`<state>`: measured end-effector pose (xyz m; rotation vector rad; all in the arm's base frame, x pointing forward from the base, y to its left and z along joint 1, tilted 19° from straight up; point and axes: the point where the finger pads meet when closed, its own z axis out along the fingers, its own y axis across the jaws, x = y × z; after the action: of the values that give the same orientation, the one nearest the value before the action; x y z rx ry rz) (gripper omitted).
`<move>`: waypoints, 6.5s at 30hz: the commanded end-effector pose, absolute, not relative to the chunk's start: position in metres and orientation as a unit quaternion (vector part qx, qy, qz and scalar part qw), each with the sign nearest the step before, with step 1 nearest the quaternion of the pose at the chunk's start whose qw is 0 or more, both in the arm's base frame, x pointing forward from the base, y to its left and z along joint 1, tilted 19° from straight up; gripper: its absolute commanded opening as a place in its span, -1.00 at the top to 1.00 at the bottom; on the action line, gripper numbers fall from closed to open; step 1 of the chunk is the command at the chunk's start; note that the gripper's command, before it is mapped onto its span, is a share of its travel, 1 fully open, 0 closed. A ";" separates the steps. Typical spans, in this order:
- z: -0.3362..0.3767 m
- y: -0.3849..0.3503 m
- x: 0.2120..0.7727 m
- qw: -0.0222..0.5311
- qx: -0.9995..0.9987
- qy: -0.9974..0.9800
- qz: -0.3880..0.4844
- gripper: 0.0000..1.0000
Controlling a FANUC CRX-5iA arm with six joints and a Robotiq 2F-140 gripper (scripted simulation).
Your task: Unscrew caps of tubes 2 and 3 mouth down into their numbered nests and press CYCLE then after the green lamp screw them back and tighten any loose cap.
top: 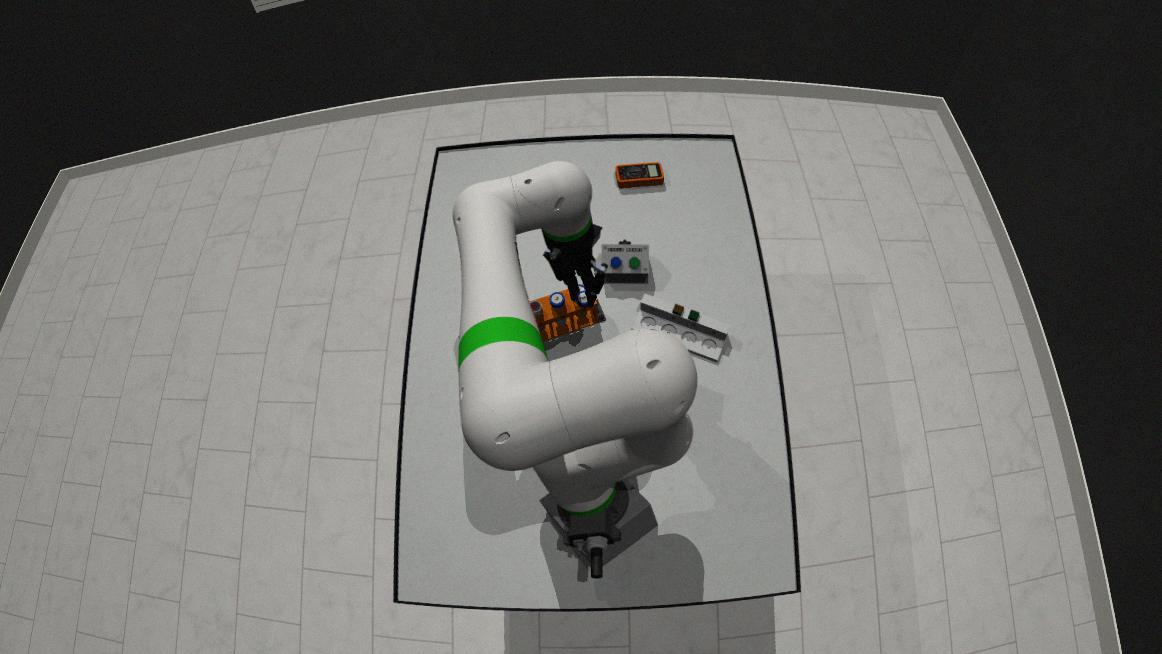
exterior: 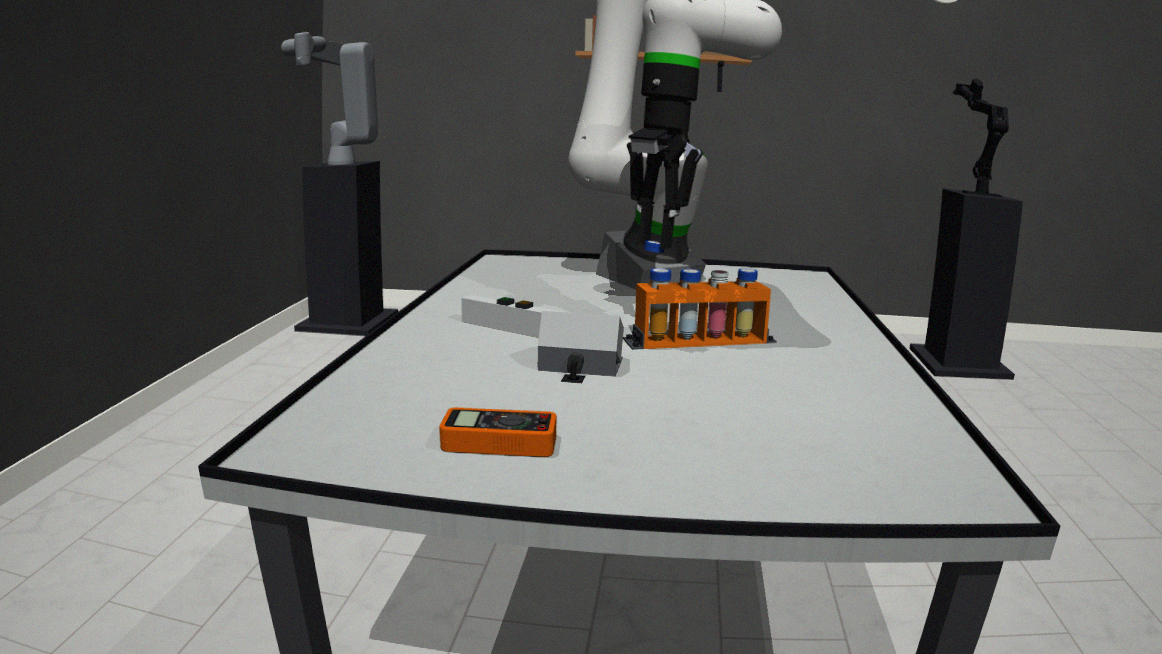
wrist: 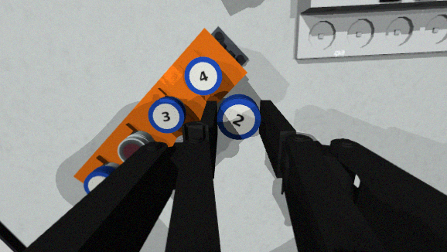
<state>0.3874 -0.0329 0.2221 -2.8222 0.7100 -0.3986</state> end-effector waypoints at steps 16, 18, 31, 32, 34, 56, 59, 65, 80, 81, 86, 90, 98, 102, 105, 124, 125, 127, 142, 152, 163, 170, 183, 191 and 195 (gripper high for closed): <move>0.194 -0.154 0.382 0.126 -0.960 0.222 -0.113 0.41; 0.191 -0.170 0.381 0.126 -0.960 0.222 -0.113 0.41; 0.179 -0.224 0.378 0.126 -0.960 0.222 -0.113 0.41; 0.179 -0.224 0.378 0.126 -0.960 0.222 -0.113 0.41; 0.179 -0.224 0.378 0.126 -0.960 0.222 -0.113 0.41; 0.085 -0.204 0.406 0.126 -0.960 0.222 -0.113 0.41; 0.071 -0.202 0.410 0.126 -0.960 0.222 -0.113 0.41; 0.058 -0.199 0.414 0.126 -0.960 0.222 -0.113 0.41; 0.054 -0.198 0.415 0.126 -0.960 0.222 -0.113 0.41; 0.054 -0.198 0.415 0.126 -0.960 0.222 -0.113 0.41; 0.052 -0.198 0.415 0.126 -0.960 0.222 -0.113 0.41; 0.050 -0.197 0.416 0.126 -0.960 0.222 -0.113 0.41; 0.049 -0.197 0.416 0.126 -0.960 0.222 -0.113 0.27; 0.049 -0.197 0.416 0.126 -0.960 0.222 -0.113 0.27; 0.049 -0.197 0.416 0.126 -0.960 0.222 -0.113 0.27; 0.101 -0.208 0.401 0.126 -0.960 0.222 -0.113 0.27; 0.105 -0.209 0.400 0.126 -0.960 0.222 -0.113 0.27; 0.115 -0.211 0.397 0.126 -0.960 0.222 -0.113 0.27; 0.176 -0.223 0.379 0.126 -0.960 0.222 -0.113 0.27; 0.187 -0.192 0.383 0.143 -0.910 0.378 -0.091 0.18; 0.198 -0.144 0.389 0.162 -0.795 0.582 -0.054 0.18; 0.205 -0.116 0.393 0.169 -0.705 0.688 -0.031 0.18; 0.222 -0.047 0.402 0.169 -0.615 0.770 -0.010 0.18; 0.235 0.006 0.409 0.169 -0.615 0.770 -0.010 0.18; 0.239 0.025 0.411 0.170 -0.615 0.770 -0.010 0.18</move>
<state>0.4079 0.0077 0.2342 -1.7496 2.1764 -0.0105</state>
